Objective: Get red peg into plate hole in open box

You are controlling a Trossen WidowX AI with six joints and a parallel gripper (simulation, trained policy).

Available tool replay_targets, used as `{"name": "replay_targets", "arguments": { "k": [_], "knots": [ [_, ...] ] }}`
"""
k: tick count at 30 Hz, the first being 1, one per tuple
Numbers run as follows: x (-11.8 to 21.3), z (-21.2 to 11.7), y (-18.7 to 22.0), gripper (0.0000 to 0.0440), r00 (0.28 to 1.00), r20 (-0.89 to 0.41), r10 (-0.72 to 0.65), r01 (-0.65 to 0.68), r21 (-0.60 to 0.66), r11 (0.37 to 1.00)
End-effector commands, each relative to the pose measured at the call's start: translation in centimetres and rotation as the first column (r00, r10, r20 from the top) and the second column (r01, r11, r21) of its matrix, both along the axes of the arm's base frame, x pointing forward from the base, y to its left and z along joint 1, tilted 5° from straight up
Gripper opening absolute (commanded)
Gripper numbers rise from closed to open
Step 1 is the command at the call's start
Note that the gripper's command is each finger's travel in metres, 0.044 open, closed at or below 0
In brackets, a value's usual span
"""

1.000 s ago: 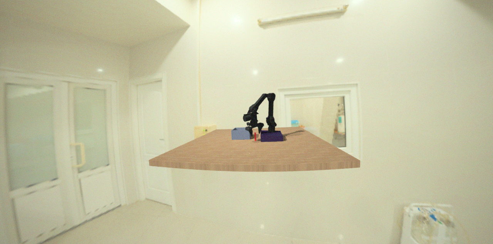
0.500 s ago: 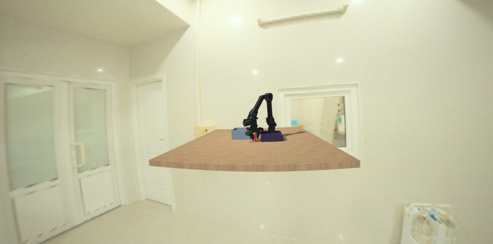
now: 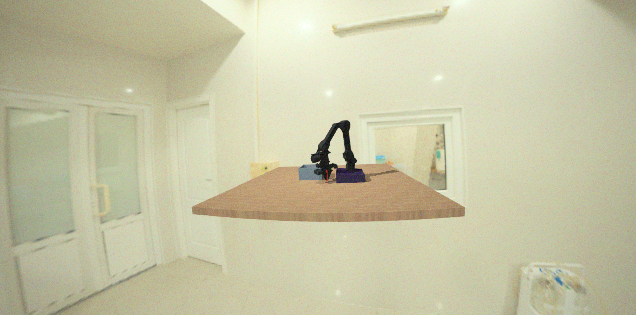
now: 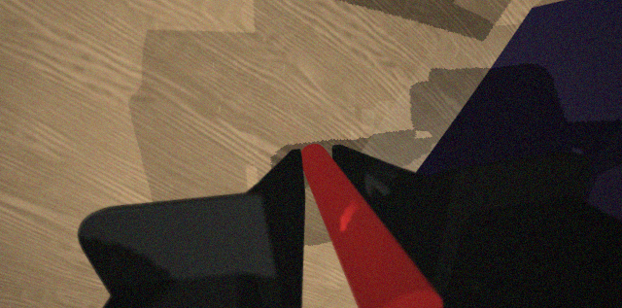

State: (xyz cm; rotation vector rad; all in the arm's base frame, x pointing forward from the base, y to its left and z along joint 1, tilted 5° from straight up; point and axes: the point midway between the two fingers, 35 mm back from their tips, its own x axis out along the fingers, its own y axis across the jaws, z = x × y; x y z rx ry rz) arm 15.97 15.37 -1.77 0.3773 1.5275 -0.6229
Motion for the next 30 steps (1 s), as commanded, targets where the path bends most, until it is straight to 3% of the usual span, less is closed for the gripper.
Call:
{"name": "replay_targets", "arguments": {
  "k": [1,19,30],
  "knots": [
    [1.2,1.4,0.3,0.0,0.999,0.037,0.004,-0.004,0.001,1.0],
    [6.6,8.7,-1.1,0.0,0.98,0.177,-0.093,0.098,-0.022,0.995],
    [10.3,10.4,-4.8,0.0,0.951,0.234,-0.202,0.218,-0.042,0.975]
  ]
}}
